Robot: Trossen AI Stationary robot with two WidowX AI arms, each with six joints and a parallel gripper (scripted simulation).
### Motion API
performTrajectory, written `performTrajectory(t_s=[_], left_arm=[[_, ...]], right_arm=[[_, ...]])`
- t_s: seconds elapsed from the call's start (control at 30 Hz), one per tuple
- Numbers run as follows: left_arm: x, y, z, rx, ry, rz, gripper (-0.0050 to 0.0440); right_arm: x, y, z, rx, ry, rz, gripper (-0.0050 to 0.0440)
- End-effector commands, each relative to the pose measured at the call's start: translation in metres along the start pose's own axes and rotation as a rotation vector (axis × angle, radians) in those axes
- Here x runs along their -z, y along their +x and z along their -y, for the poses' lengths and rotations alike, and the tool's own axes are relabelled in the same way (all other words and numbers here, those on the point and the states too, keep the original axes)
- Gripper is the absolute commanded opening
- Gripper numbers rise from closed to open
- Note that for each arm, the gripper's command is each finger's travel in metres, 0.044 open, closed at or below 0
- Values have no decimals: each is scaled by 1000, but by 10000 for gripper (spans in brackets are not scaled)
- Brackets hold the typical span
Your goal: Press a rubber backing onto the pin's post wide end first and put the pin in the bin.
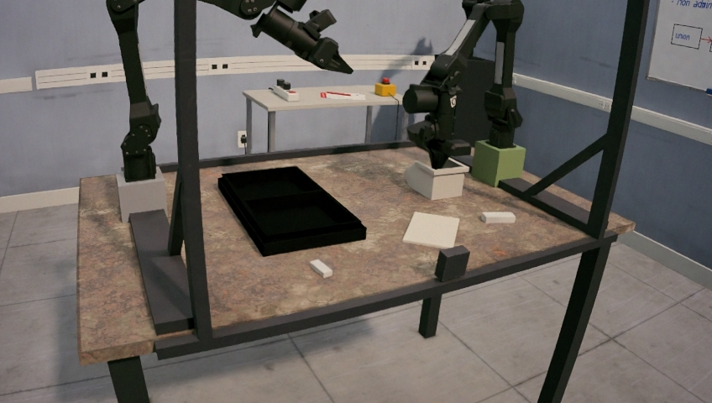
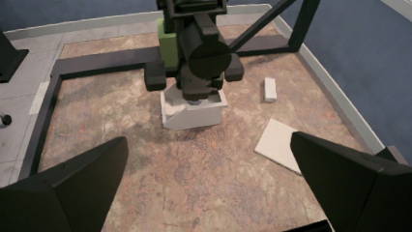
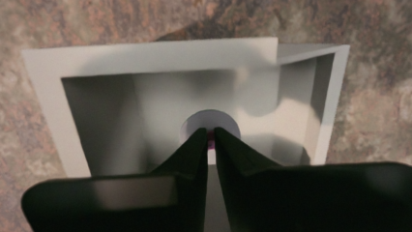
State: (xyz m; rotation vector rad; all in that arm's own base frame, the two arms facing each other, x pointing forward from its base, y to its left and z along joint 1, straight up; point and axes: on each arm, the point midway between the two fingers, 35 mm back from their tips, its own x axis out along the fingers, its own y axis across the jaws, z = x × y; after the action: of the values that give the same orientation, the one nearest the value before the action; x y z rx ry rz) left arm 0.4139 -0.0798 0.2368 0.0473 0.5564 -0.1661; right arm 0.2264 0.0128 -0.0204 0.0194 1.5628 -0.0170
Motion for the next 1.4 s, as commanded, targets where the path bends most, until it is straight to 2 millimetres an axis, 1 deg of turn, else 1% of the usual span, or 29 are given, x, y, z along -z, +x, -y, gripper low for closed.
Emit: performTrajectory(t_s=[0.0,0.37,1.37], left_arm=[[-8,-5,0,-1,-1,24,440],[-8,-5,0,-1,-1,24,440],[-8,-5,0,-1,-1,24,440]], right_arm=[[0,7,0,3,-2,0,-50],[-1,22,0,3,-2,1,-50],[-1,35,1,3,-2,1,-50]])
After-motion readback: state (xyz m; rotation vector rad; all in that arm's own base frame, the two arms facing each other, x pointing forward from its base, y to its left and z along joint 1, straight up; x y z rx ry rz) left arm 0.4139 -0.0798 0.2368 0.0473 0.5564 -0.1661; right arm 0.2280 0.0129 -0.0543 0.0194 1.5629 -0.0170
